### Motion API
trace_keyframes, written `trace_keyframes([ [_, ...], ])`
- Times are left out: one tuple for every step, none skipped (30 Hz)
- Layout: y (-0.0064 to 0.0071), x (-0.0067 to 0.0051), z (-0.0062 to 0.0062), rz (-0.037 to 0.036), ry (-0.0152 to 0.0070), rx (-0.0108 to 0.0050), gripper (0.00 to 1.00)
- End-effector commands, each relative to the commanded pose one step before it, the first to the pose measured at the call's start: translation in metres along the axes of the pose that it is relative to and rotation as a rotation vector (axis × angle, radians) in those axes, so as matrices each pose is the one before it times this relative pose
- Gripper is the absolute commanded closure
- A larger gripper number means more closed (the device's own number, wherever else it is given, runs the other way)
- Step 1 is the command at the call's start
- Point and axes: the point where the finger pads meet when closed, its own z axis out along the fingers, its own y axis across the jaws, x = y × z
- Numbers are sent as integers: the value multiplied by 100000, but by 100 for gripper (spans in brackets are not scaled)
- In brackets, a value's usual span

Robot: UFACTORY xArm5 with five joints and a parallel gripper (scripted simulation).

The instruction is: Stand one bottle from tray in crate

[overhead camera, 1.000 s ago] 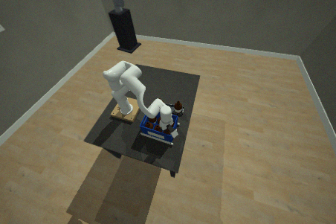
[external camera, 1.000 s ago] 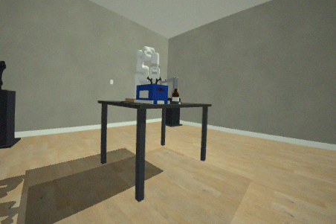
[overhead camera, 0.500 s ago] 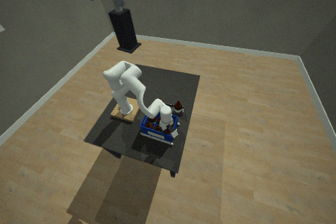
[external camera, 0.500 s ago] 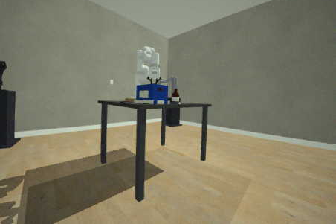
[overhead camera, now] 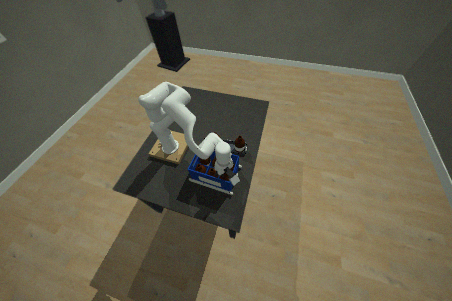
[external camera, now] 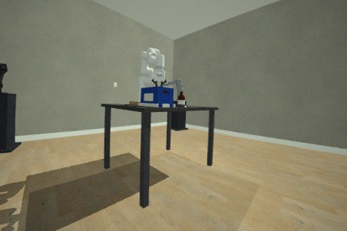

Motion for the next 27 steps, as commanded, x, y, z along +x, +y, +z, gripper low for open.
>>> trace_keyframes([
  [-46,120,-88,1,420,160,100],
  [0,0,28,0,0,0,100],
  [0,0,30,0,0,0,100],
  [-1,0,32,0,0,0,100],
  [-1,0,34,0,0,0,100],
  [-1,0,35,0,0,0,100],
  [-1,0,37,0,0,0,100],
  [-1,0,39,0,0,0,100],
  [-1,0,40,0,0,0,100],
  [-1,0,42,0,0,0,100],
  [0,0,0,0,0,0,100],
  [0,0,0,0,0,0,100],
  [-1,0,43,0,0,0,100],
  [-1,0,44,0,0,0,100],
  [-1,0,45,0,0,0,100],
  [-1,0,46,0,0,0,100],
  [-1,0,47,0,0,0,100],
  [-1,0,47,0,0,0,100],
  [-1,0,48,0,0,0,100],
  [-1,-1,48,0,0,0,100],
  [0,-1,49,0,0,0,100],
  [0,0,49,0,0,0,100],
  [0,1,49,0,0,0,100],
  [0,1,49,0,0,0,100],
  [0,1,48,0,0,0,100],
  [0,1,48,0,0,0,100],
  [0,1,47,0,0,0,100],
])
